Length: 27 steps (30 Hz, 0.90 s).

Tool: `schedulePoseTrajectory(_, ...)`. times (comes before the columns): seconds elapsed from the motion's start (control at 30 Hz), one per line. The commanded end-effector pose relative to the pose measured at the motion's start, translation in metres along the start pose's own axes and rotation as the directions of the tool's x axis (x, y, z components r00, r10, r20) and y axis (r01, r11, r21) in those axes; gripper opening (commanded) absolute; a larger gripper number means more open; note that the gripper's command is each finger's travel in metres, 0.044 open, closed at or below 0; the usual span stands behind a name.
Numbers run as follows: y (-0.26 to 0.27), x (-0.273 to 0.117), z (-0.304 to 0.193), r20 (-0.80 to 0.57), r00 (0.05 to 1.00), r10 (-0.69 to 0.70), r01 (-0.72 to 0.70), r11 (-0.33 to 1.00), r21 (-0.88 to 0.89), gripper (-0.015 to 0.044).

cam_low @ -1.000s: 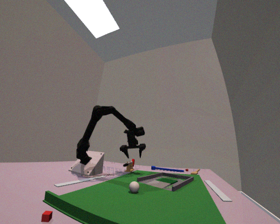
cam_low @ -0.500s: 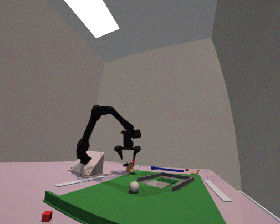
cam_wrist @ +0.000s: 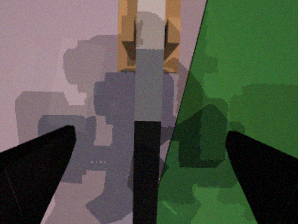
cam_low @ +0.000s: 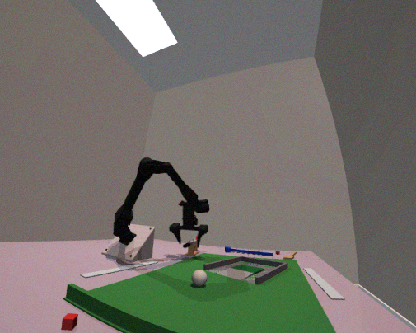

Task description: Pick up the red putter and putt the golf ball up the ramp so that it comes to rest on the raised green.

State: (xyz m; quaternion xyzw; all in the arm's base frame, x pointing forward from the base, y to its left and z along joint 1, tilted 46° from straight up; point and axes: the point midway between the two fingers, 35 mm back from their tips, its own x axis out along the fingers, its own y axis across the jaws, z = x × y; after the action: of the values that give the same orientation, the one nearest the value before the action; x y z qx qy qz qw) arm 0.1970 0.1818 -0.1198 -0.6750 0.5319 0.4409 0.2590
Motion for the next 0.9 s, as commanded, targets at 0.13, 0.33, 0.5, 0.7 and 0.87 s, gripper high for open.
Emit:
schedulePoseTrajectory(0.13, 0.003, 0.010, -0.004, -0.008, 1.000, 0.006, -0.006, 1.000, -0.006, 0.0440)
schedulePoseTrajectory(0.33, 0.003, 0.018, -0.006, -0.008, 1.000, 0.006, -0.006, 1.000, -0.006, 0.0440)
schedulePoseTrajectory(0.5, 0.003, 0.026, -0.008, -0.009, 1.000, 0.006, -0.006, 1.000, -0.005, 0.0440)
schedulePoseTrajectory(0.7, 0.003, 0.031, -0.010, -0.009, 1.000, 0.006, -0.006, 1.000, -0.005, 0.0440)
schedulePoseTrajectory(0.87, 0.001, 0.028, -0.008, -0.003, 1.000, 0.003, -0.003, 1.000, -0.001, 0.0414)
